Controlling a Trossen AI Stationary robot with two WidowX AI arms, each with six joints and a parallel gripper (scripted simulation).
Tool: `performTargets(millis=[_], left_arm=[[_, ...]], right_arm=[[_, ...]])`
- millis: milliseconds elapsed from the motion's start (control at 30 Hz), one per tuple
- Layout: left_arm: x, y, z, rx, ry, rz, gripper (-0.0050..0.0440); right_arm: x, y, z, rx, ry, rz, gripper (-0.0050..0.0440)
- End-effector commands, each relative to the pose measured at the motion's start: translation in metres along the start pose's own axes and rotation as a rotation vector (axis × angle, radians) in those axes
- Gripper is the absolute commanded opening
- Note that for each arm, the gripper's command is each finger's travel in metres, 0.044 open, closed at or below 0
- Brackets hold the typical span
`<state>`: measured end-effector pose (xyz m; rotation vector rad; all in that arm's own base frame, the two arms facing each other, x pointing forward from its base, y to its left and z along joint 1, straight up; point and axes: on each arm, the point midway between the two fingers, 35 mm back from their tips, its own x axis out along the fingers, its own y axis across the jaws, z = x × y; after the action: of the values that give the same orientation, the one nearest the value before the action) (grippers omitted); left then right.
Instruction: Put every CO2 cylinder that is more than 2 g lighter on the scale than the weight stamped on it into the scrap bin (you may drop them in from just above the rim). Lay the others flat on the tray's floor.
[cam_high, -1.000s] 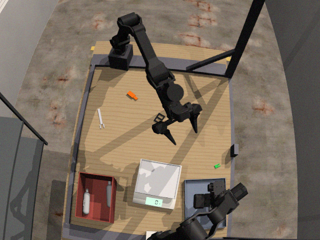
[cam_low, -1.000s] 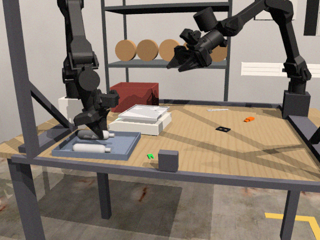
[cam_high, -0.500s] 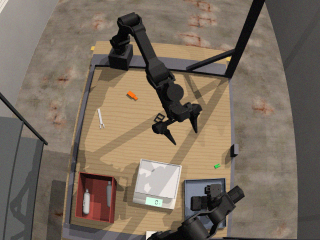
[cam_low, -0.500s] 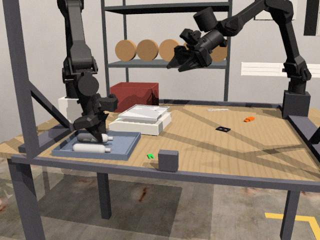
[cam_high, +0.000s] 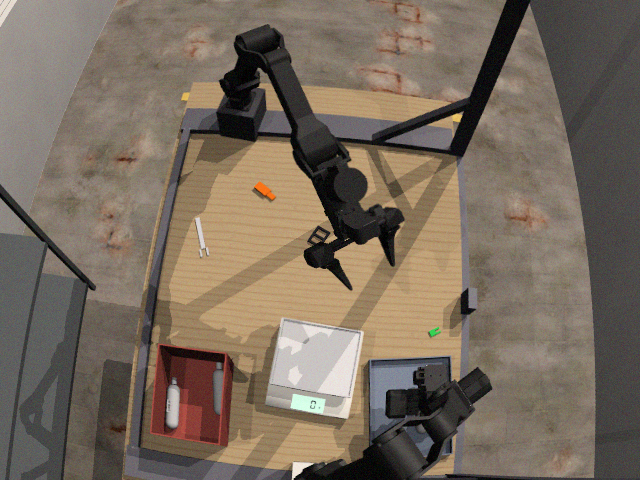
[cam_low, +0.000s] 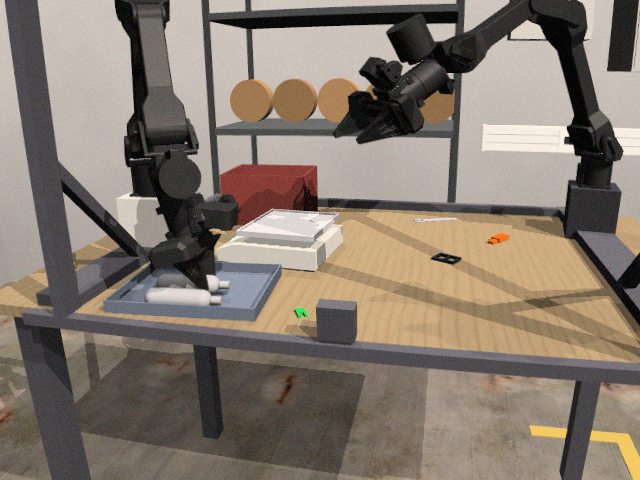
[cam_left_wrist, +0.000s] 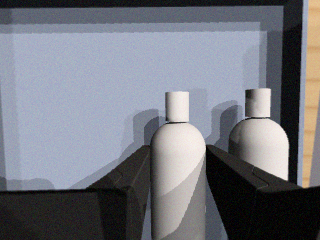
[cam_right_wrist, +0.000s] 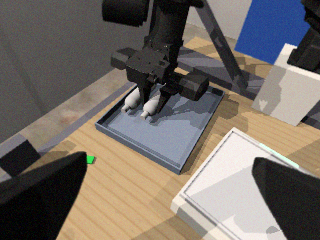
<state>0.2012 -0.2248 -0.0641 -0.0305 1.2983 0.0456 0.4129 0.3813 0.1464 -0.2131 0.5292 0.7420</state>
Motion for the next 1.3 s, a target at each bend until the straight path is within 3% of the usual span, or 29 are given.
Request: performTargets(millis=[0, 100, 133, 367, 467, 533, 600, 867, 1167, 1267], left_arm=[[-0.004, -0.005, 0.004, -0.004, -0.011, -0.018, -0.0050], [-0.004, -0.005, 0.004, -0.004, -0.011, -0.018, -0.0050], [-0.004, -0.005, 0.004, -0.004, -0.011, -0.018, 0.0024], [-0.004, -0.005, 0.004, -0.004, -0.011, -0.018, 0.0192], [-0.004, -0.005, 0.004, -0.004, -0.011, -0.018, 0.0196], [-0.011, -0.007, 0.006, -0.006, -0.019, -0.030, 0.0244], [-0.011, -0.007, 0.006, -0.006, -0.019, -0.030, 0.0244], [-0.063, -0.008, 0.007, -0.010, -0.024, -0.033, 0.0436], [-0.072, 0.009, 0.013, -0.001, -0.070, -0.017, 0.0440], [-0.087, 0.020, 0.023, 0.001, -0.137, -0.020, 0.0440]], right_arm=[[-0.007, 0.000, 0.014, 0.000, -0.032, 0.000, 0.0440], [-0.007, 0.000, 0.014, 0.000, -0.032, 0.000, 0.0440], [-0.007, 0.000, 0.014, 0.000, -0.032, 0.000, 0.0440], [-0.007, 0.000, 0.014, 0.000, -0.032, 0.000, 0.0440], [-0.007, 0.000, 0.014, 0.000, -0.032, 0.000, 0.0440], [-0.007, 0.000, 0.014, 0.000, -0.032, 0.000, 0.0440], [-0.007, 0.000, 0.014, 0.000, -0.032, 0.000, 0.0440], [-0.007, 0.000, 0.014, 0.000, -0.032, 0.000, 0.0440], [-0.025, -0.017, 0.022, 0.018, -0.060, -0.029, 0.0440], [-0.048, -0.042, 0.030, 0.041, -0.098, -0.073, 0.0440]])
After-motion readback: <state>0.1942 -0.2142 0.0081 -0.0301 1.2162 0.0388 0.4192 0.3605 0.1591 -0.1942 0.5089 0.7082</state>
